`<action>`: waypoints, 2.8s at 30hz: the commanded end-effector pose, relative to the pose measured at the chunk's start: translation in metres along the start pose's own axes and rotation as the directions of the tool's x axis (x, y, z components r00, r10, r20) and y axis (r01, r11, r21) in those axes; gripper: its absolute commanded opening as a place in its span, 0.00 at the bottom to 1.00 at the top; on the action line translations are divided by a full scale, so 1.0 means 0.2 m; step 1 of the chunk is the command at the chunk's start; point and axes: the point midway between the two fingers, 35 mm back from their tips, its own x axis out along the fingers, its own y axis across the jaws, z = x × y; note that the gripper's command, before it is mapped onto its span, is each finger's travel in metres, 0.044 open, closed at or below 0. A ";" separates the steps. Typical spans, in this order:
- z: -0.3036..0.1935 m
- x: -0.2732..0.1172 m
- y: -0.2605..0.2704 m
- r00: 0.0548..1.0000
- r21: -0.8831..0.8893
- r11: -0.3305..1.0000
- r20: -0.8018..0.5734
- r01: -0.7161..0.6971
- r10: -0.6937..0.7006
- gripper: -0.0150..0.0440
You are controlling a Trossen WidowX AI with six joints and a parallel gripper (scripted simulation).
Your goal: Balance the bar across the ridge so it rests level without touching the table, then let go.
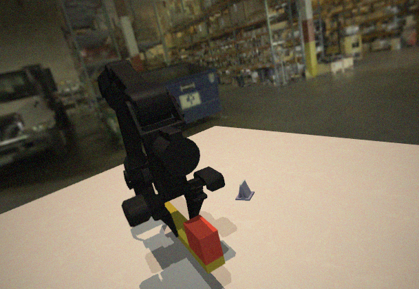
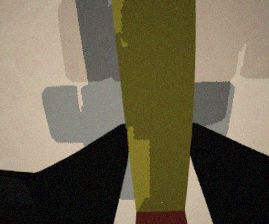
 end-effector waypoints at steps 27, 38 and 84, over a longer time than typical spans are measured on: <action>0.10 -0.16 -0.31 1.000 0.514 0.858 -0.014 0.011 -0.005 0.25; 0.19 -0.16 -0.52 1.000 0.786 0.618 -0.013 0.015 -0.008 0.25; 0.57 -0.15 -1.19 1.000 0.666 -0.746 -0.008 -0.009 -0.019 0.25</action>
